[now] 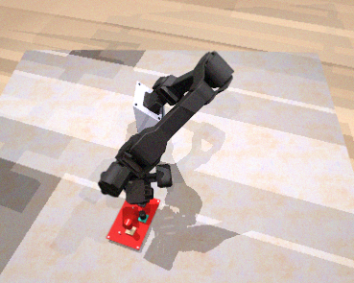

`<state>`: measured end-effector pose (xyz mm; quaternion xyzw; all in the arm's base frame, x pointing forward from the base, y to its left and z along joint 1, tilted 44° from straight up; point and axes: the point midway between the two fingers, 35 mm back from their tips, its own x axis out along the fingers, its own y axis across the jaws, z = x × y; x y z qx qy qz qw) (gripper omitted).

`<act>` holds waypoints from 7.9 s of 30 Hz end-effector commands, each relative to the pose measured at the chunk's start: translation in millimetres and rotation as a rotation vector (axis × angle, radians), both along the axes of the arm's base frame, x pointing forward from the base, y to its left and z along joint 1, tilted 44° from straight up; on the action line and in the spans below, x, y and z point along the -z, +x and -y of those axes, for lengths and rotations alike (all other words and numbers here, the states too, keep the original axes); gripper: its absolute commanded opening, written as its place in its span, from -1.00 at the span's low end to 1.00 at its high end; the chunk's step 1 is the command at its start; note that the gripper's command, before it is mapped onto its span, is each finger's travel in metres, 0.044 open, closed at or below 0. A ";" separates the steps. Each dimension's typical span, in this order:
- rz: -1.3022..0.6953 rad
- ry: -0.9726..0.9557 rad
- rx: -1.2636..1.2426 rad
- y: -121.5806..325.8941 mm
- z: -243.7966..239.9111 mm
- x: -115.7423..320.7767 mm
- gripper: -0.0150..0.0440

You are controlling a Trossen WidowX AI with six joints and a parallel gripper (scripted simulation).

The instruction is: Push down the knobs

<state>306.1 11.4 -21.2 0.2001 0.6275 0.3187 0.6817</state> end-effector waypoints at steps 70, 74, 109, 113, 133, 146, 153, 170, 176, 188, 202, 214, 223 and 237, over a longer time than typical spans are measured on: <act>1.073 -0.058 -1.136 70.2 46.5 -25.1 -0.49; 1.165 -0.052 -1.238 73.9 47.7 -25.5 -0.49; 1.579 -0.023 -1.674 89.4 36.1 -9.7 -0.49; 1.579 -0.023 -1.674 89.6 31.6 -5.0 -0.49; 1.579 -0.022 -1.673 89.5 23.8 3.1 -0.49; 1.580 -0.022 -1.673 89.6 21.4 5.6 -0.49; 1.580 -0.022 -1.673 89.6 20.4 6.7 -0.49; 1.580 -0.022 -1.673 89.6 20.3 6.8 -0.49; 1.580 -0.022 -1.673 89.6 18.3 8.8 -0.49; 1.580 -0.022 -1.673 89.6 15.6 11.6 -0.49; 1.580 -0.022 -1.673 89.7 13.5 13.8 -0.49; 1.580 -0.022 -1.673 89.7 12.3 15.0 -0.49; 1.580 -0.022 -1.673 89.7 10.9 16.5 -0.49; 1.580 -0.022 -1.673 89.7 10.4 17.1 -0.49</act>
